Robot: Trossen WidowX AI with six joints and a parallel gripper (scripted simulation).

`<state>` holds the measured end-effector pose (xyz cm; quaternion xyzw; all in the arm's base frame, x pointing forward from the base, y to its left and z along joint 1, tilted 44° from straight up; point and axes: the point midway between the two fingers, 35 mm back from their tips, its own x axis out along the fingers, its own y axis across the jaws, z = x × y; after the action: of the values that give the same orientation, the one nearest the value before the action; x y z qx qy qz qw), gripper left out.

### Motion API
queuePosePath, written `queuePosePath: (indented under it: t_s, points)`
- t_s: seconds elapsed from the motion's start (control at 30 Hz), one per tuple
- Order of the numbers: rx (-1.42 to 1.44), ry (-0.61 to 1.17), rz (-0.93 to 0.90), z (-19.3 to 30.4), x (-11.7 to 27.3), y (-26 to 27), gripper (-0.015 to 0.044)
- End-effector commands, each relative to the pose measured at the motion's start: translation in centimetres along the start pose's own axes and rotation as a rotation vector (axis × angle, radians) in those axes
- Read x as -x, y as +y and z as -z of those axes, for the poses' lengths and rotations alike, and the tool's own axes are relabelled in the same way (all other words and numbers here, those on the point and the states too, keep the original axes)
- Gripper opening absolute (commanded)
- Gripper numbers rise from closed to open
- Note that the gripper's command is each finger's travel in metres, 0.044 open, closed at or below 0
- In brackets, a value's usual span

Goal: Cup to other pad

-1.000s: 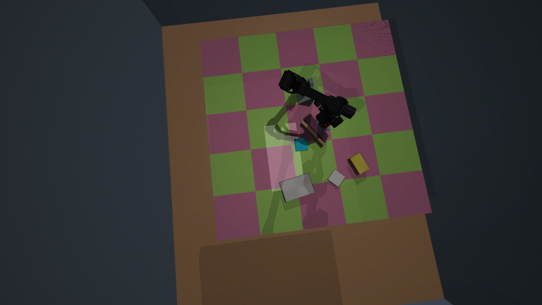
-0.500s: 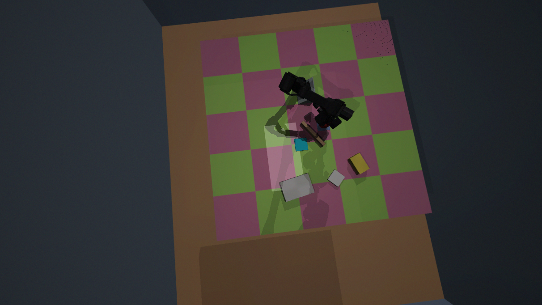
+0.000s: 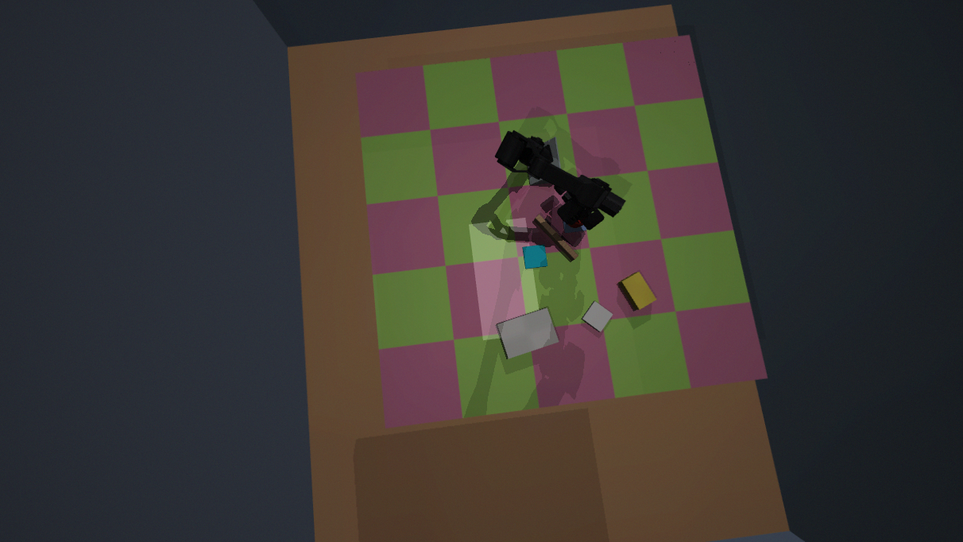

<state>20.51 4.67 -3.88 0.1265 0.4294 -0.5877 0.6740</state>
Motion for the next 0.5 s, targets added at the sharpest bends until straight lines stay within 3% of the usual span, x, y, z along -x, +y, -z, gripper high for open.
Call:
queuePosePath:
  t_s: [0.0, 0.47]
  points:
    - [0.000, 0.000, -0.001, 0.00, 0.03, 0.02, 0.0095]
    - [0.000, 0.000, -0.001, 0.00, 0.03, 0.02, 0.0002]
